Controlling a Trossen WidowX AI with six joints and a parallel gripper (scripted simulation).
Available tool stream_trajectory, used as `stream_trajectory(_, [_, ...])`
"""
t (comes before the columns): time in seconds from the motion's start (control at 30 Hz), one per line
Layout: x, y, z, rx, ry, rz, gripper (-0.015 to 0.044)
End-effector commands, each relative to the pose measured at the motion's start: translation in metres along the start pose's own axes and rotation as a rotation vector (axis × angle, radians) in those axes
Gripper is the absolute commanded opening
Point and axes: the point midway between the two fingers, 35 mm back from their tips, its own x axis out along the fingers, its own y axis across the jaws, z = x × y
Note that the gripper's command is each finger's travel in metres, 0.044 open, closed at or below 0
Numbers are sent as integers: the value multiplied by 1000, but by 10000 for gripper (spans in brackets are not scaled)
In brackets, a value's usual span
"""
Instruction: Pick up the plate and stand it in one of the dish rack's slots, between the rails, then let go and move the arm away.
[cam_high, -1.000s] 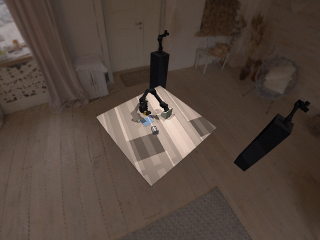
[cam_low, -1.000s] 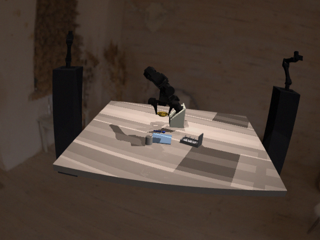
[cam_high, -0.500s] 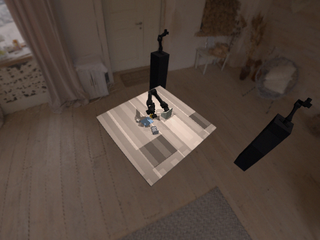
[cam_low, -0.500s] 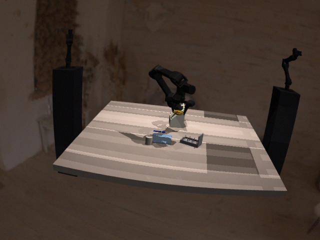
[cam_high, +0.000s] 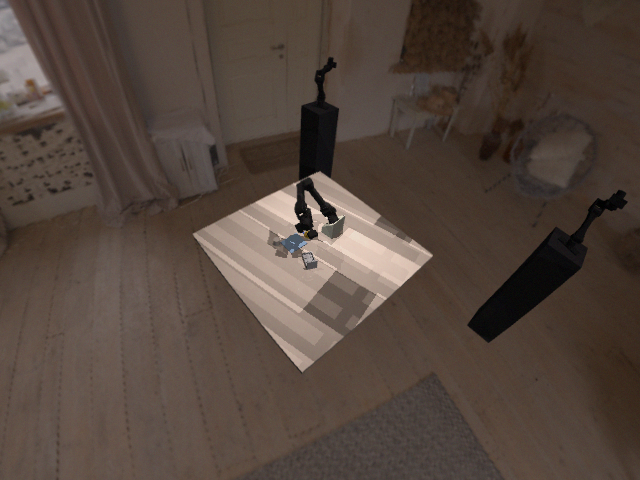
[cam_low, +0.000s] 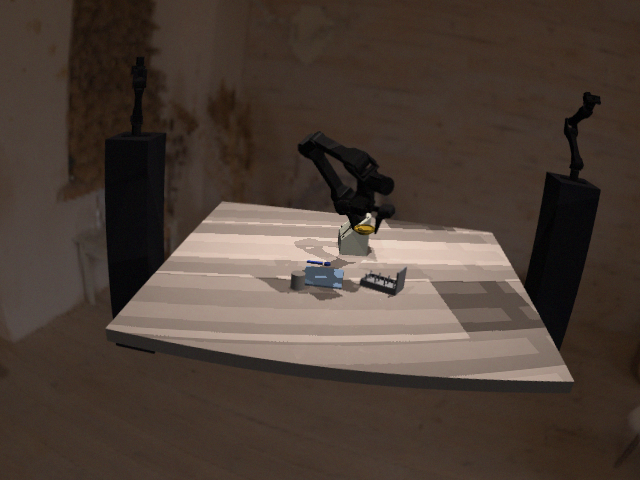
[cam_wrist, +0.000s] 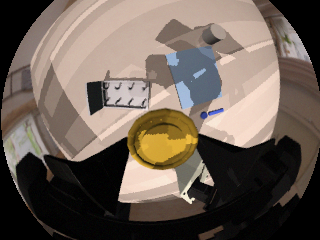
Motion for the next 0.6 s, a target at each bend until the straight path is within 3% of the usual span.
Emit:
stream_trajectory(0.0, [11, 1, -3, -65, 58, 36, 0])
stream_trajectory(0.57, [52, 10, -11, -361, 235, 295, 0])
